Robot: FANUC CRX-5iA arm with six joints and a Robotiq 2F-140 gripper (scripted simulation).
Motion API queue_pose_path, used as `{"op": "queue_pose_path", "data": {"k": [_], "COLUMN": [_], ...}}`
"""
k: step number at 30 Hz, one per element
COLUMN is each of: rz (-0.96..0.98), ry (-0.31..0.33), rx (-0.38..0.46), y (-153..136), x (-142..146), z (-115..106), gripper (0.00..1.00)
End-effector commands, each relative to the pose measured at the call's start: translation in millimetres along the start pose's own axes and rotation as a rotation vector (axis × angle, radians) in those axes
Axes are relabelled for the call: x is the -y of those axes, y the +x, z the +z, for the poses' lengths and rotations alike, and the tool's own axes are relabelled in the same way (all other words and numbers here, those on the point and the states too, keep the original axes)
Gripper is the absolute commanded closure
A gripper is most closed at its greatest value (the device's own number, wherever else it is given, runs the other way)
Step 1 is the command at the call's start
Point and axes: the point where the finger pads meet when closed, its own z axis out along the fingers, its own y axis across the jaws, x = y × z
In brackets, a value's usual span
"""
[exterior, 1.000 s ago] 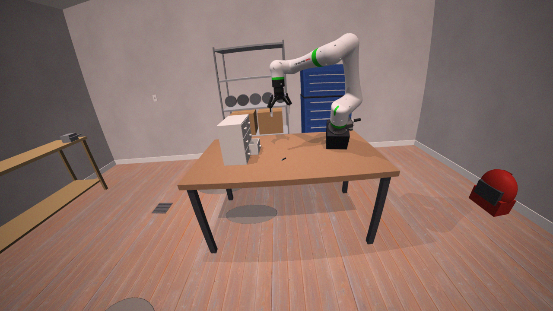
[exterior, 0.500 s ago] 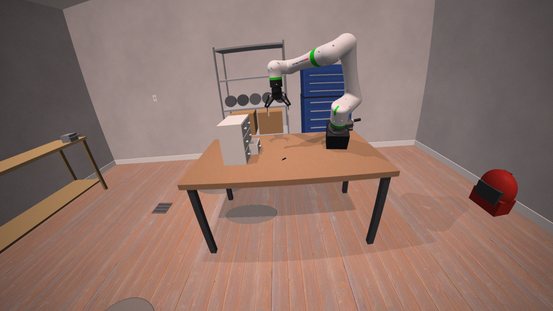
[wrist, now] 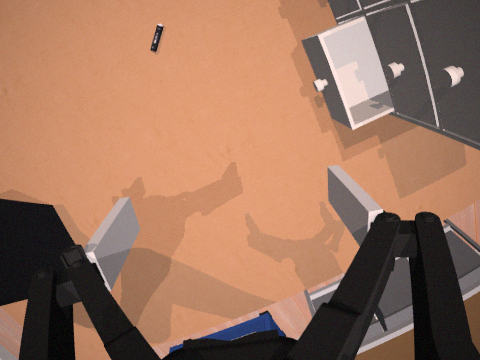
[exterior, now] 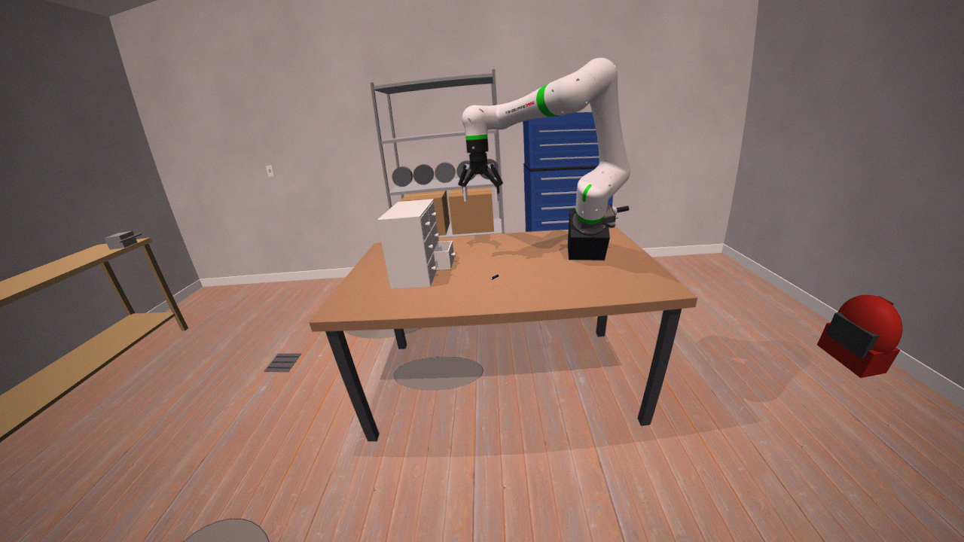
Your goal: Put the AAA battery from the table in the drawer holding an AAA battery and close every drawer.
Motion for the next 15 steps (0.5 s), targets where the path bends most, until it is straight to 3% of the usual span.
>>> {"op": "queue_pose_path", "data": {"k": [1,15], "rz": [0.17,0.507], "ry": [-0.001,-0.001], "rx": [0.0,0.0], "y": [2,7], "x": [-7,-20], "z": [0,0], "gripper": [0.0,0.0]}}
